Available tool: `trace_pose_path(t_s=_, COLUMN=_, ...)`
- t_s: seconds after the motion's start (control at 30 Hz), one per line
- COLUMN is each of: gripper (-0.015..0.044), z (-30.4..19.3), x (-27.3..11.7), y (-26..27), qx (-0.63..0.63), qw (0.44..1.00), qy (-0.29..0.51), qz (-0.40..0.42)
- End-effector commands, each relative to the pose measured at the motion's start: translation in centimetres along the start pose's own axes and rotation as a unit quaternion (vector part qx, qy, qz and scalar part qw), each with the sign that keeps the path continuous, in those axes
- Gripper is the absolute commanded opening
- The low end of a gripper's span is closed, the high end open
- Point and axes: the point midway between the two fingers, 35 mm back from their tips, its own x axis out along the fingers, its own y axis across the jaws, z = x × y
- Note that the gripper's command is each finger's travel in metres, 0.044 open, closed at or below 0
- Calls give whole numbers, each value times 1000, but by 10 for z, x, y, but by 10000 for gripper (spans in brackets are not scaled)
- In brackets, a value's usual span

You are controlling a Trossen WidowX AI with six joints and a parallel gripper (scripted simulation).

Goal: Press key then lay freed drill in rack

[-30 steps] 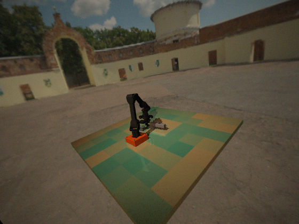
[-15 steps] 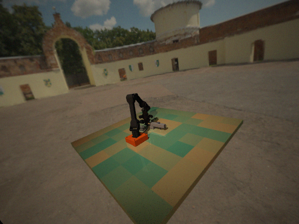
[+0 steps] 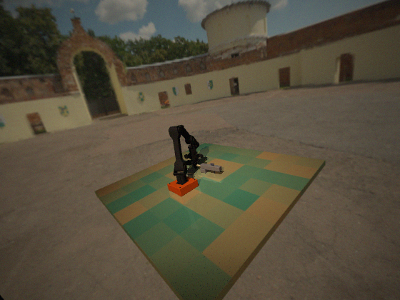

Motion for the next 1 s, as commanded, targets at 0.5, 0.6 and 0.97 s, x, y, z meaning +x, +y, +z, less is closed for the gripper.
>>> trace_pose_path(t_s=0.5, gripper=0, z=28, x=-2, y=-2, qx=2, qw=1000, qy=-2, qz=-2)
trace_pose_path(t_s=0.6, gripper=0, z=33, x=-2, y=-2, qx=2, qw=1000, qy=-2, qz=-2)
trace_pose_path(t_s=0.97, gripper=0, z=51, x=-3, y=-2, qx=2, qw=1000, qy=-3, qz=-2)
